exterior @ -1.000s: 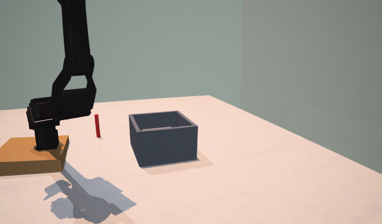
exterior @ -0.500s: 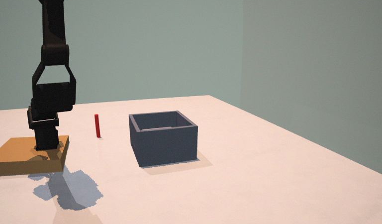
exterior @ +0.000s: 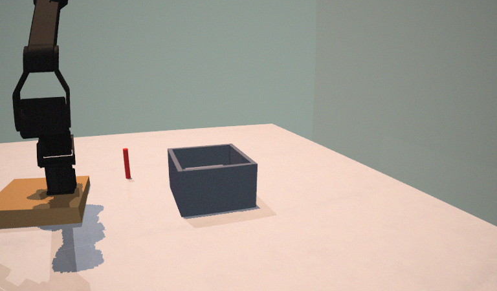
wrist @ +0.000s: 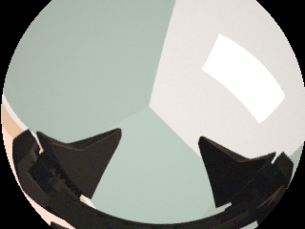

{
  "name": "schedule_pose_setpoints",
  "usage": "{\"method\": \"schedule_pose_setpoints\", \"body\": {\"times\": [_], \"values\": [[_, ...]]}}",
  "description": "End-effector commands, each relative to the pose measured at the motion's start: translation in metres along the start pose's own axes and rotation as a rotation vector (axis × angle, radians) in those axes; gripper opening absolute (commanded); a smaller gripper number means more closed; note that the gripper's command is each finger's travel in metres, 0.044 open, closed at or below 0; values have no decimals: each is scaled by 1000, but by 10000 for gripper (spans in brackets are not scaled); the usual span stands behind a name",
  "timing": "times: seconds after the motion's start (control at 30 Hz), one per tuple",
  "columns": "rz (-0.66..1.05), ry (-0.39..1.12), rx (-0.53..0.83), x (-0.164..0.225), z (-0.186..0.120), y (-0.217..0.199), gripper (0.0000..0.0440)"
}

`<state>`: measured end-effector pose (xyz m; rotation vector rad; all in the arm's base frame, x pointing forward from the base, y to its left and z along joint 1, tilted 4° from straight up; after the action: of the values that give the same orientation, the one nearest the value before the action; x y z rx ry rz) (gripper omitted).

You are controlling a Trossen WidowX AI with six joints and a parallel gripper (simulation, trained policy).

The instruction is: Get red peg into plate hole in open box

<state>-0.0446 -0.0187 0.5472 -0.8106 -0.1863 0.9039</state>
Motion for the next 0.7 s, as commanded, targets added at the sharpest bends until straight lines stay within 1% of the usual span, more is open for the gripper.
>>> {"method": "schedule_pose_setpoints", "body": {"times": [0.0, 0.33, 0.67], "values": [[84, 126, -28, 27, 9, 17, 440], [261, 428, -45, 88, 12, 52, 440], [437, 729, -2, 149, -2, 82, 440]]}}
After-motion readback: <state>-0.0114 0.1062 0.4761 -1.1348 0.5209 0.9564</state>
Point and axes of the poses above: the point midway between the two fingers, 35 mm back from their tips, its own z axis out along the fingers, its own y axis across the jaws, x = y × z, the point moved 4 cm from there along -z, back along the fingers, and after that the axes turned 7 degrees about -z, right-handed, at the moved point
